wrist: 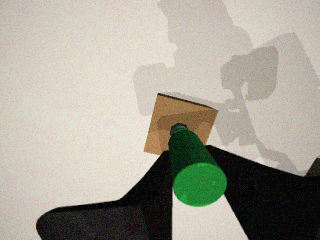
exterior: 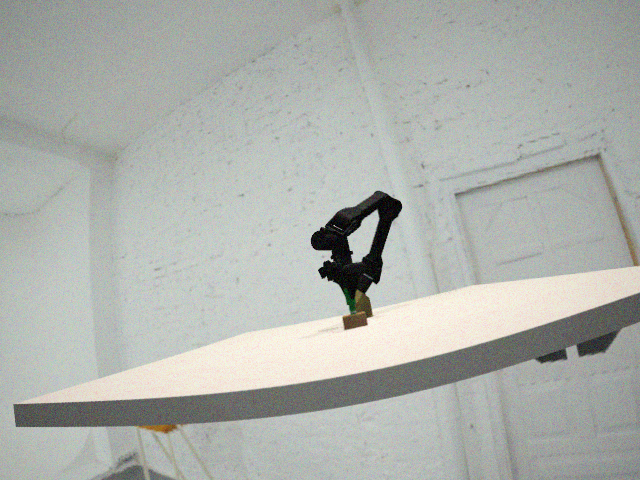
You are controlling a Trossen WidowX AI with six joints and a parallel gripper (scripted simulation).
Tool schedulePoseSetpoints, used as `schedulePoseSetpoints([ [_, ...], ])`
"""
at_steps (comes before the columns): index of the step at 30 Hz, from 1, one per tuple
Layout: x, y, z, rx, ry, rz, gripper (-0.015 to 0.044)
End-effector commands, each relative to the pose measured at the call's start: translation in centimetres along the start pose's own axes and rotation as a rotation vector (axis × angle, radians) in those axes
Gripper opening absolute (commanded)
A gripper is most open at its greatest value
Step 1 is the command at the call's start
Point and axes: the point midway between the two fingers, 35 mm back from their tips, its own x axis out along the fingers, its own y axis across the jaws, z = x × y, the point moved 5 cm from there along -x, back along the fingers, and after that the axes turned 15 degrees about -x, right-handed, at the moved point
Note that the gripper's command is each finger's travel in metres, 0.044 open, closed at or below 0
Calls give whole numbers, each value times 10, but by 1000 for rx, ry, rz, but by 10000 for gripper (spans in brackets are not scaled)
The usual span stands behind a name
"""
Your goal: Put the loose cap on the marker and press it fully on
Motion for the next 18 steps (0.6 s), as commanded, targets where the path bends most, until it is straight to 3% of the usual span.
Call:
schedulePoseSetpoints([
  [1,6,0,0,8,2,5,0],
  [12,15,-1,0,8,3,6,0],
  [18,14,0,-1,0,2,1,157],
])
